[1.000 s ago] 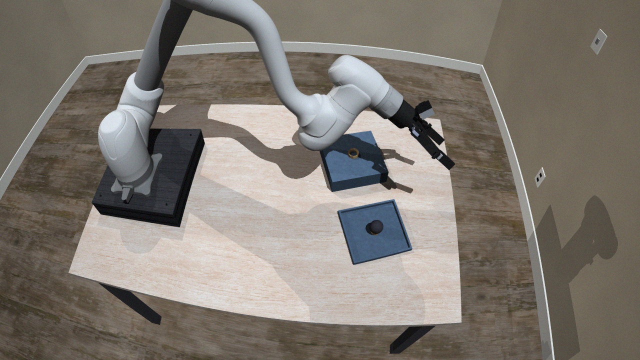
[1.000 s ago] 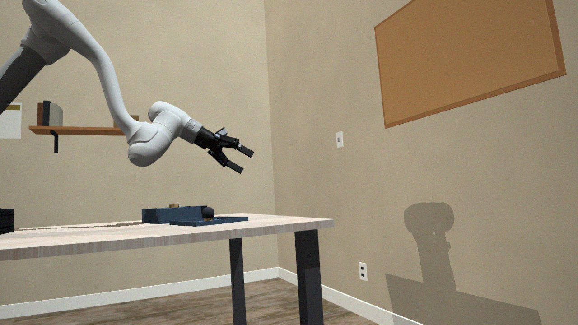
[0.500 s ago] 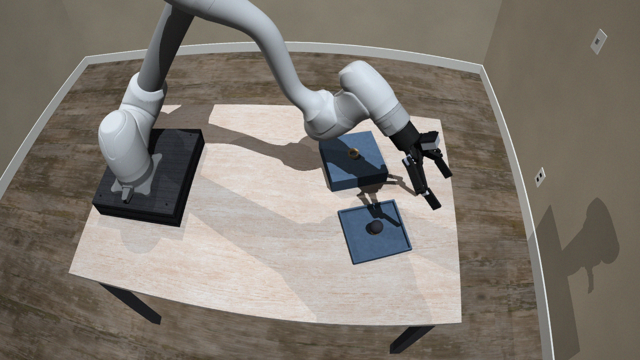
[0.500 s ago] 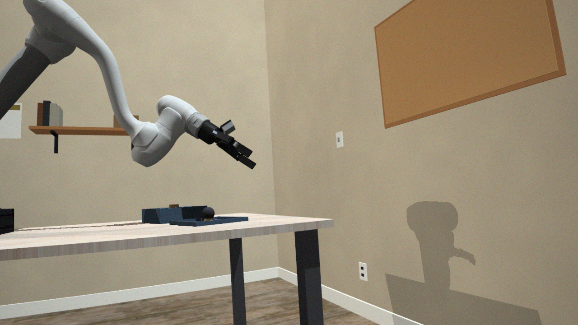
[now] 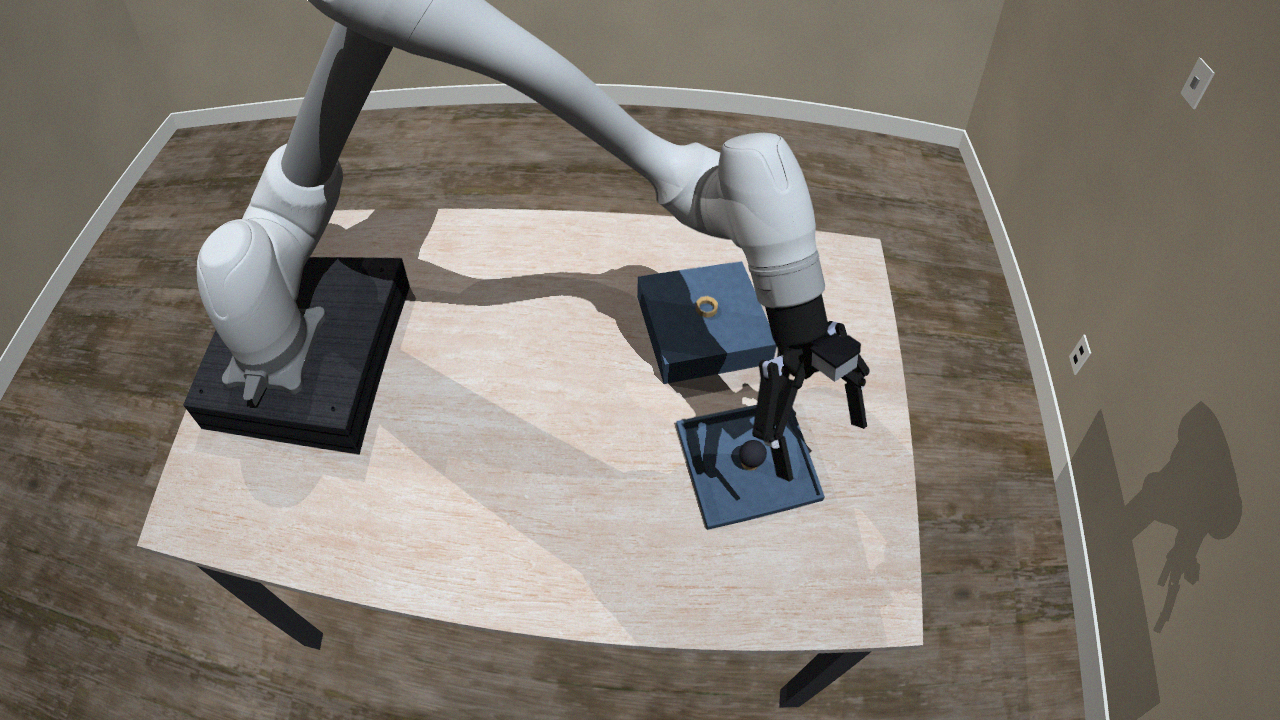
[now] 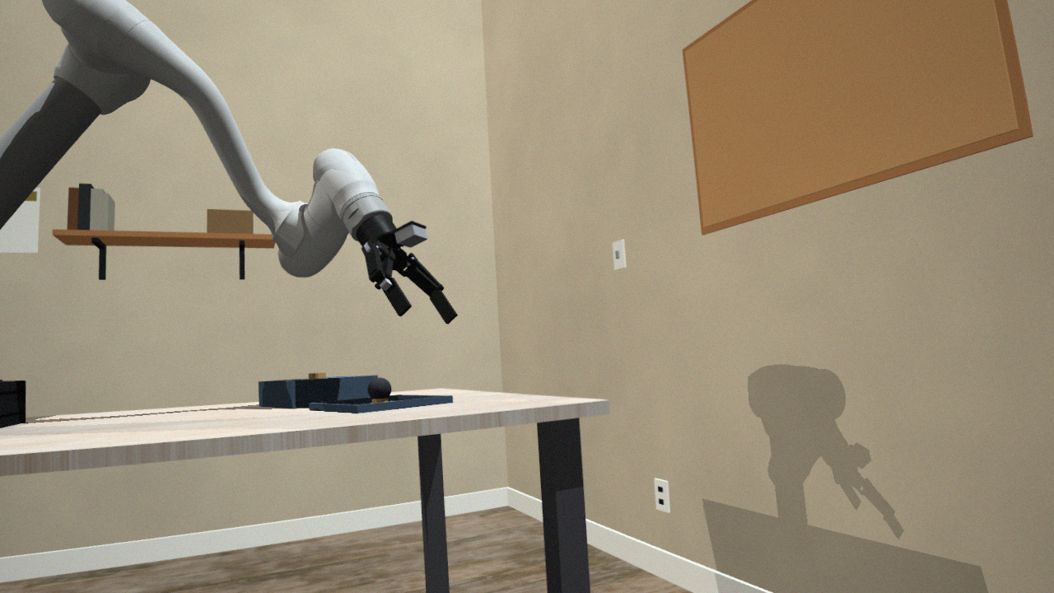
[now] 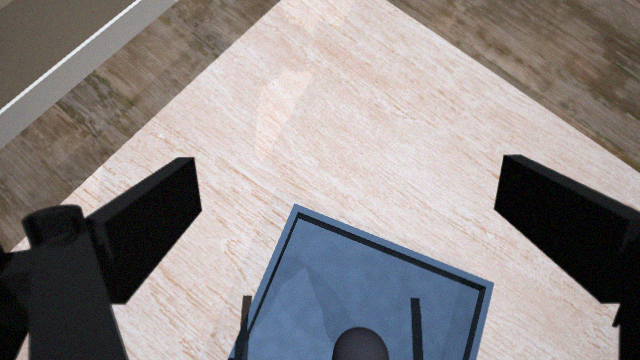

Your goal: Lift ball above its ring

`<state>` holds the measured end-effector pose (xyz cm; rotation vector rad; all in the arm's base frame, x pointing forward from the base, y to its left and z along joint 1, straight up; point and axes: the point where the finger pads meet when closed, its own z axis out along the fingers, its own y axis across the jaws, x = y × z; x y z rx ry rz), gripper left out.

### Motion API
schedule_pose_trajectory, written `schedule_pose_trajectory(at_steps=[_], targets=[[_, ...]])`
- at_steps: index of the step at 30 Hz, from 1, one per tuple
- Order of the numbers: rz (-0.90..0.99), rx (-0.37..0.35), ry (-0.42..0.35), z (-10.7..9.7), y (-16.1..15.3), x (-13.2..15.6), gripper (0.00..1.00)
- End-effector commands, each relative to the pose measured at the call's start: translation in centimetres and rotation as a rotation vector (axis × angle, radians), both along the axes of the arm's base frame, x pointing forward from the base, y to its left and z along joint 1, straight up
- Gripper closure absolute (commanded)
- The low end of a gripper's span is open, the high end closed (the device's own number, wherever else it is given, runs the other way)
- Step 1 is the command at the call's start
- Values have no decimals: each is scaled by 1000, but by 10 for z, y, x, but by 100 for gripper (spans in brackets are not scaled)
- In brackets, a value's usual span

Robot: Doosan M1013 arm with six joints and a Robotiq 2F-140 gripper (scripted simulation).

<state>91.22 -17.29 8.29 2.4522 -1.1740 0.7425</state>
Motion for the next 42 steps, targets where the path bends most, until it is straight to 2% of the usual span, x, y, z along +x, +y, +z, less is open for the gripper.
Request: schedule_pose_trajectory(at_steps=[1,2,5,8,9,10,11,13,15,23,24,27,28,30,31,42], targets=[[-58,58,40,-5,-5,-12,0],[-120,124,70,-13,-3,-27,0],[-175,191,98,-20,2,-39,0],[-253,305,143,-28,15,-57,0],[-261,319,148,-28,17,-58,0],[-292,373,167,-30,25,-65,0],[-294,377,168,-30,26,-65,0],[-340,474,198,-31,42,-73,0],[-366,541,217,-30,54,-77,0],[-382,587,229,-30,63,-79,0],[-382,587,229,-36,63,-79,0],[-386,587,227,-86,62,-79,0],[-386,587,227,-91,62,-79,0],[-386,587,227,-121,63,-79,0],[-386,587,227,-127,63,-79,0],[-386,587,227,-128,63,-79,0]])
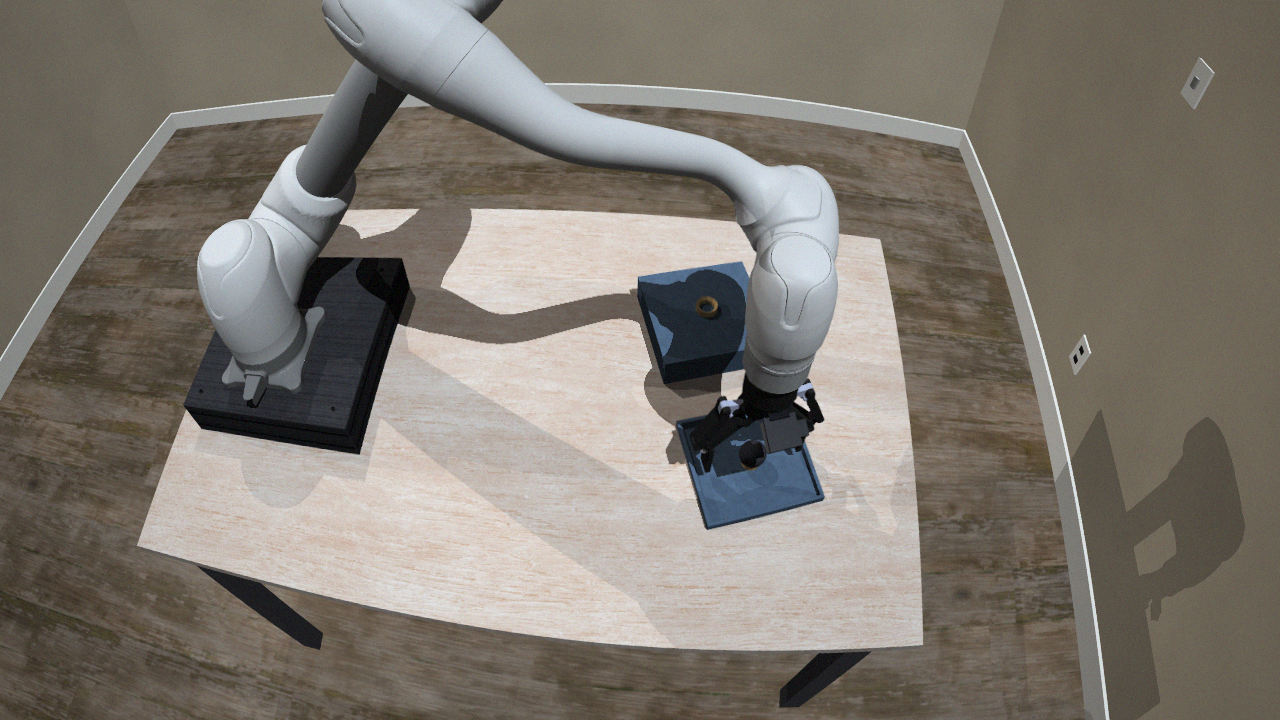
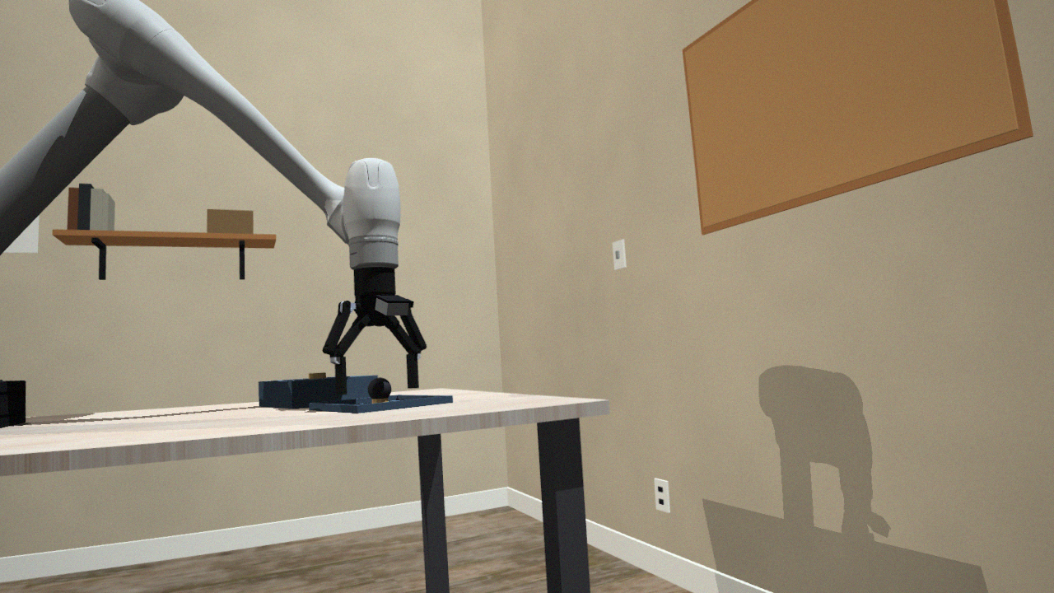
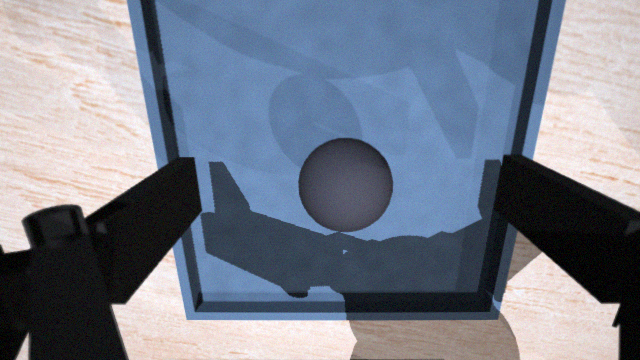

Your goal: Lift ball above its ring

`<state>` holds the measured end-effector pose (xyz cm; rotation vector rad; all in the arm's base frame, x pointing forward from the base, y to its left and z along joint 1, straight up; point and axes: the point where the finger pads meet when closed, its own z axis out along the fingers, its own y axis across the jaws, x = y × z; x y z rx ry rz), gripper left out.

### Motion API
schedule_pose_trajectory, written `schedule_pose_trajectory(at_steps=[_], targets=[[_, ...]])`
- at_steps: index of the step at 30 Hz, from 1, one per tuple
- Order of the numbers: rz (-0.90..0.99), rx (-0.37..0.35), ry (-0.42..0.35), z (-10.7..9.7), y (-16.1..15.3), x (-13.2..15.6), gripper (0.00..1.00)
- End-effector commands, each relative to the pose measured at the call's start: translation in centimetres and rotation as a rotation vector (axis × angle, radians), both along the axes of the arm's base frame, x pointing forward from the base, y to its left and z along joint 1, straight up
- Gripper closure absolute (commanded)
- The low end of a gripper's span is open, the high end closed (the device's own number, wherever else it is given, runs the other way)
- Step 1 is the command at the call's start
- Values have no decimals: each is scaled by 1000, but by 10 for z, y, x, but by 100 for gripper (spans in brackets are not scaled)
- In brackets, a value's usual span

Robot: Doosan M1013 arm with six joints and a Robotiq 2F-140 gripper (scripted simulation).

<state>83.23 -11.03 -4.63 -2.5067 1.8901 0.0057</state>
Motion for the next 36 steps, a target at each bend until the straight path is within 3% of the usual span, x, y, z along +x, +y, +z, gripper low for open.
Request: schedule_pose_trajectory(at_steps=[1,2,19,21,24,26,30,36], targets=[[0,0,-2,1,0,1,0],[0,0,-2,1,0,1,90],[0,0,-2,1,0,1,90],[0,0,-2,9,0,1,90],[0,0,-2,41,0,1,90],[0,0,-2,41,0,1,90],[0,0,-2,78,0,1,90],[0,0,-2,80,0,1,90]])
